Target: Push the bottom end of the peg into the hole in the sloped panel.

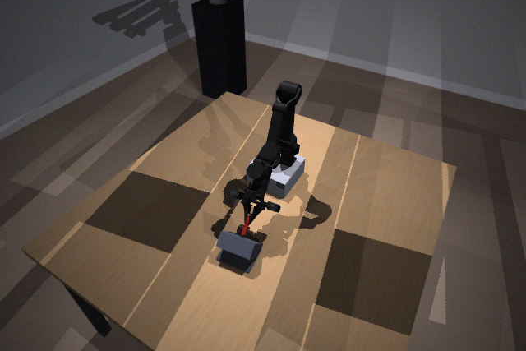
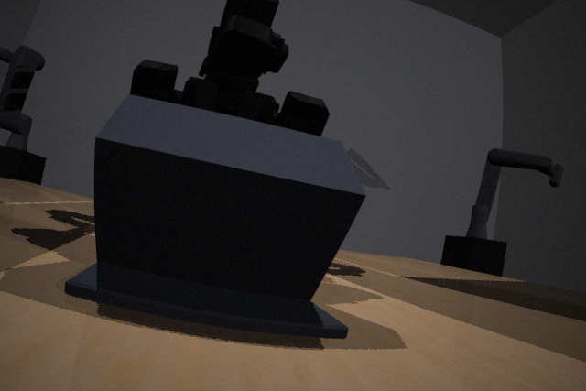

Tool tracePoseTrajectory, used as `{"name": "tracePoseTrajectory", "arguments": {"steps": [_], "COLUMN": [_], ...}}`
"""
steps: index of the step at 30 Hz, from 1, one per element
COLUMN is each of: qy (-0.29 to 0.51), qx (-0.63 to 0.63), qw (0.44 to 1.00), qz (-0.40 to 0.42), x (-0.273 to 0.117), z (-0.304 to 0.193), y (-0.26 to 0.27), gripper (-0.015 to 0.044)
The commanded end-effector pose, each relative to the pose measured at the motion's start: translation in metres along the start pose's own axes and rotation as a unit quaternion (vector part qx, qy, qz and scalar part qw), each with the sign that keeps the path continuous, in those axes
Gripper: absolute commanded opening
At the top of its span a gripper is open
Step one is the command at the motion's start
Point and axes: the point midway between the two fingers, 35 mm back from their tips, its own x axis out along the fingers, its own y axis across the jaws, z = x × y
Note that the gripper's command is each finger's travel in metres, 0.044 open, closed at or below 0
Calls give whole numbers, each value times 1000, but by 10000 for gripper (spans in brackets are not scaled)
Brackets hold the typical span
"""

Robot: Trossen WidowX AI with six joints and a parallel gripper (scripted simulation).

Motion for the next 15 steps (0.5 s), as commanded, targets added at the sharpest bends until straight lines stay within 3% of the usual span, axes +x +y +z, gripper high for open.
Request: {"name": "tracePoseTrajectory", "arguments": {"steps": [1,15], "qy": [-2,-2], "qx": [-1,-1], "qw": [1000,1000], "qz": [1,1], "x": [2,8], "z": [2,2], "y": [0,0], "gripper": [0,0]}}
